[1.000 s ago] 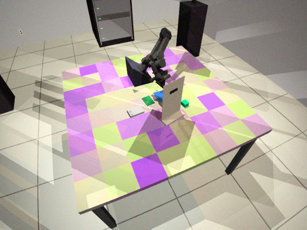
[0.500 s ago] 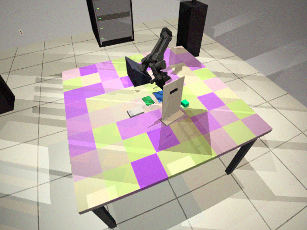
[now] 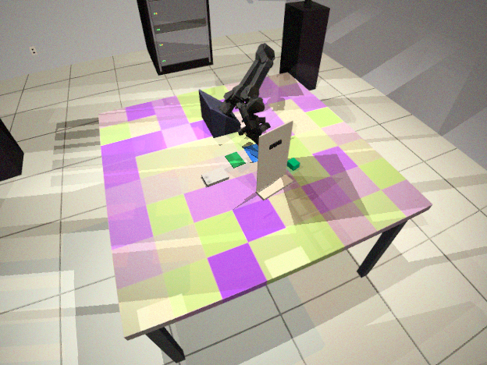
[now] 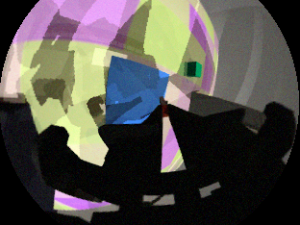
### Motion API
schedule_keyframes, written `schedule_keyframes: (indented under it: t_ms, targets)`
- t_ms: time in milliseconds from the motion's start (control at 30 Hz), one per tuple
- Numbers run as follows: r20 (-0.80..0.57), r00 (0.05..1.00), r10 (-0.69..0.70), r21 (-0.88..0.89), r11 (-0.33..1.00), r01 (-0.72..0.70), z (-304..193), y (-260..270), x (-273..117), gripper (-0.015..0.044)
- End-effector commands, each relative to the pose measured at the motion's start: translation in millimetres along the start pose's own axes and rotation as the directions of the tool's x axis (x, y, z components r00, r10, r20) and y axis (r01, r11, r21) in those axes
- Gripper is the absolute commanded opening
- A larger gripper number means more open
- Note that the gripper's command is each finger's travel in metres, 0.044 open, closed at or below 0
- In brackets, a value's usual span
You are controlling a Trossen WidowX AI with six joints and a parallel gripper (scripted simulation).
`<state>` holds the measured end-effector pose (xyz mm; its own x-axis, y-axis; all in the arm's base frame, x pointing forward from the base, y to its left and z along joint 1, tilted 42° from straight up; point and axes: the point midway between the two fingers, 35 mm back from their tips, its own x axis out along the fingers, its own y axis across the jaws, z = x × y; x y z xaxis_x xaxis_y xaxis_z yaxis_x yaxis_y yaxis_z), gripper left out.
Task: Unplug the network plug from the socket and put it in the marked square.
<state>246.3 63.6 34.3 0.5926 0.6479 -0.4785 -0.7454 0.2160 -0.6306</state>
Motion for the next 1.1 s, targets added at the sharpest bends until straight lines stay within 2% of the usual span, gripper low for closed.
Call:
schedule_keyframes:
  t_ms: [0, 1067]
  targets:
    - [-0.003, 1.000, 0.006, 0.012, 1.000, -0.006, 0, 5, 3, 0.0000]
    - [0.003, 1.000, -0.003, 0.016, 1.000, 0.003, 5, 21, 20, 0.0000]
